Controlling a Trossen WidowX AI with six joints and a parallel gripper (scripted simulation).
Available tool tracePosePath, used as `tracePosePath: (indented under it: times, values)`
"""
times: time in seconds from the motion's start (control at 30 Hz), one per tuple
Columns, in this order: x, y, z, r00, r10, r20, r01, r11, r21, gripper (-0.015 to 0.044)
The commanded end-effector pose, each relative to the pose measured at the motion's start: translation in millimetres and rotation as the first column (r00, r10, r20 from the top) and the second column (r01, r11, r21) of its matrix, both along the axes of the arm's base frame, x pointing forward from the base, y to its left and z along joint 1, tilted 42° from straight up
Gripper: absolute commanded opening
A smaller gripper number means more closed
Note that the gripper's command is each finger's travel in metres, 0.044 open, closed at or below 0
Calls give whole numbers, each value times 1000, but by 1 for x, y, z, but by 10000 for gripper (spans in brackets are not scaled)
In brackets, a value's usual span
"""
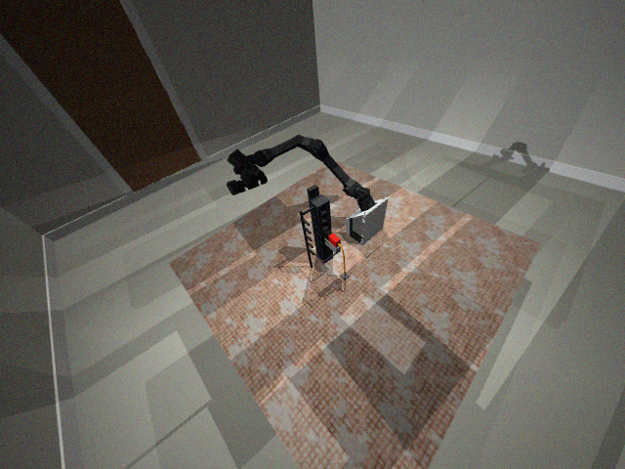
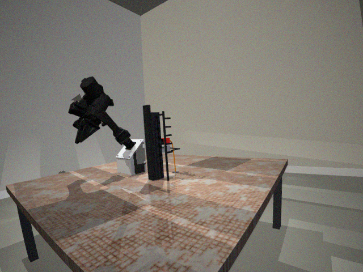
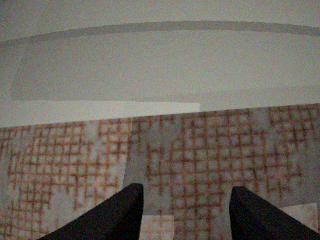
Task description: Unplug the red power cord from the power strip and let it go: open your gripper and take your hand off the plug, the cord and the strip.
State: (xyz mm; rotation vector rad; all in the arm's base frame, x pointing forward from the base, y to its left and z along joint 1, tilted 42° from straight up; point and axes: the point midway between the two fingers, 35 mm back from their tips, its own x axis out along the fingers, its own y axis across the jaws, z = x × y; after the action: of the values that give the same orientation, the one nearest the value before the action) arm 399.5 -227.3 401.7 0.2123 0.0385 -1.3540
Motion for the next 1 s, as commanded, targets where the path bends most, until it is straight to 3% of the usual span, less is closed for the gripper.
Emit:
tracePosePath:
  times: [0.0,0.23,0.5,0.73,0.97]
  values:
    - [37,47,-38,962,181,-205,-178,983,36,160]
    - [74,133,-103,745,440,-501,-436,890,133,160]
    - [82,232,-175,356,594,-721,-636,720,279,160]
    - [61,320,-241,-46,584,-811,-723,540,431,160]
    - [20,386,-297,-395,447,-802,-719,393,573,160]
